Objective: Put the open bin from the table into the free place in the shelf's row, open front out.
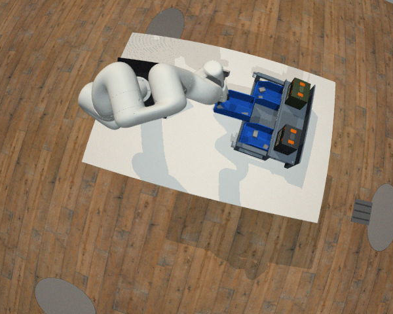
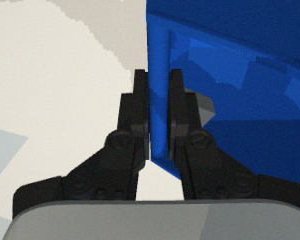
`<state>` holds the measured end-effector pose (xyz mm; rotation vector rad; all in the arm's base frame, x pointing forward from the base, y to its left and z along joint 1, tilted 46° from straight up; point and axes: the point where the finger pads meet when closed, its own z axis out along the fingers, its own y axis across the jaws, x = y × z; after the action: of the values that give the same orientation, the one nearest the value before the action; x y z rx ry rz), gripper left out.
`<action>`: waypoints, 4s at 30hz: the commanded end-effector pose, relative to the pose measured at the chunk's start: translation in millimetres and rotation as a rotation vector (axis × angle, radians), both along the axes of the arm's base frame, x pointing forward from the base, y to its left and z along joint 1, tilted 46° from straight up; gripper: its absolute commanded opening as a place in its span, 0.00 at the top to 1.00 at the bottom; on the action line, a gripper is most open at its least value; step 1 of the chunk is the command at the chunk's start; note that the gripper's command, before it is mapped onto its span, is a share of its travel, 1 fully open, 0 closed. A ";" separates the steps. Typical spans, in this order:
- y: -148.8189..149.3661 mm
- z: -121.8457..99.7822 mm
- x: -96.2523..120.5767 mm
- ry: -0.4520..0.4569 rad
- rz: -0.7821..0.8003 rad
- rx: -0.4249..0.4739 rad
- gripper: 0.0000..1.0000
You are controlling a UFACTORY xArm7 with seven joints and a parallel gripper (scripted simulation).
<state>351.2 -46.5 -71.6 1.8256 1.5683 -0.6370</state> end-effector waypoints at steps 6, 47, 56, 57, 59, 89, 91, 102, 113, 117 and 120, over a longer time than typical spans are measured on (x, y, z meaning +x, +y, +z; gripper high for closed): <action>1.6 0.1 1.2 -0.002 0.003 0.002 1.00; 15.8 13.8 2.9 -0.002 0.003 0.003 1.00; 22.9 20.5 3.9 -0.002 0.003 0.003 1.00; 22.9 20.5 3.9 -0.002 0.003 0.003 1.00; 22.9 20.5 3.9 -0.002 0.003 0.003 1.00; 19.7 17.4 3.4 -0.002 0.003 0.002 1.00; 19.7 17.4 3.4 -0.002 0.003 0.002 1.00; 19.3 17.1 3.4 -0.002 0.003 0.003 1.00; 19.1 16.9 3.3 -0.002 0.003 0.002 1.00; 19.1 16.9 3.3 0.006 -0.006 0.004 1.00; 19.1 16.9 3.3 0.030 -0.032 0.010 1.00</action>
<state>353.3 -29.0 -54.8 1.8340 1.5681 -0.6477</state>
